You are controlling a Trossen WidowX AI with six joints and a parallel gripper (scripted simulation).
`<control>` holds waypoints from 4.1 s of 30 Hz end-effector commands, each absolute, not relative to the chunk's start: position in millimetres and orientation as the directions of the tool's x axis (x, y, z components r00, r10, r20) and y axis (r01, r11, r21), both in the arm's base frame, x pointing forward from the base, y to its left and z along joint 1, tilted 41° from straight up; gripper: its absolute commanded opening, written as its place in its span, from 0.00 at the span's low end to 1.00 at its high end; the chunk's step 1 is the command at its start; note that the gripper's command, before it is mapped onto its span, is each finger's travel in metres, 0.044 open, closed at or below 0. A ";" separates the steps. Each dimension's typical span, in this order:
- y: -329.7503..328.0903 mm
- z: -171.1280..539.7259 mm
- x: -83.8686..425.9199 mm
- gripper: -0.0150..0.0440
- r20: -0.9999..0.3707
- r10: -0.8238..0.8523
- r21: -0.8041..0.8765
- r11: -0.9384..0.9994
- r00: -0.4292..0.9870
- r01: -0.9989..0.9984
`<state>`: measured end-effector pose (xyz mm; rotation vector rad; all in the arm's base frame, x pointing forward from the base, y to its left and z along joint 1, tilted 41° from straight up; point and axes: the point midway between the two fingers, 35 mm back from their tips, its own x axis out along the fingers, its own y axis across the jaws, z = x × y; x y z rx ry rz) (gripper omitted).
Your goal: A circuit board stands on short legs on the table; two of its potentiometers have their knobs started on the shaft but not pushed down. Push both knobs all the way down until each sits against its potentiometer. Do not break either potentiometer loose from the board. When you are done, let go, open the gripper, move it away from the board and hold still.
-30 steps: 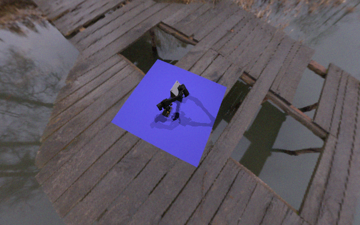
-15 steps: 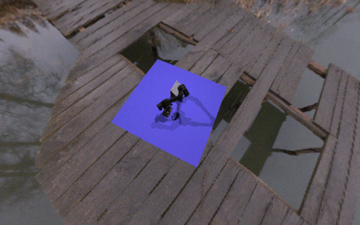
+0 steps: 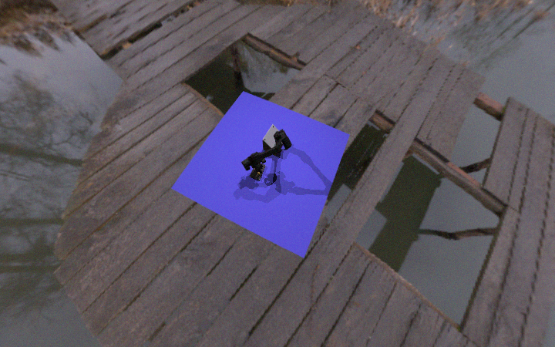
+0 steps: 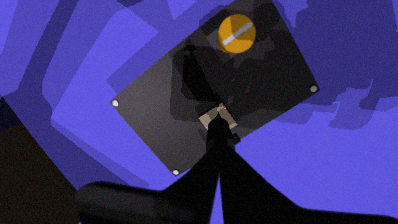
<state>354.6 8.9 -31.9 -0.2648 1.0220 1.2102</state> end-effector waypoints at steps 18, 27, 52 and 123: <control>23.5 -44.7 356.4 0.25 -0.763 0.646 0.331 0.359 -0.023 -0.873; 23.5 -44.7 356.4 0.25 -0.763 0.646 0.331 0.359 -0.023 -0.873; 24.4 -45.8 356.4 0.25 -0.763 0.646 0.331 0.359 -0.023 -0.873; 15.5 -35.8 357.2 0.25 -0.763 0.646 0.330 0.360 -0.023 -0.873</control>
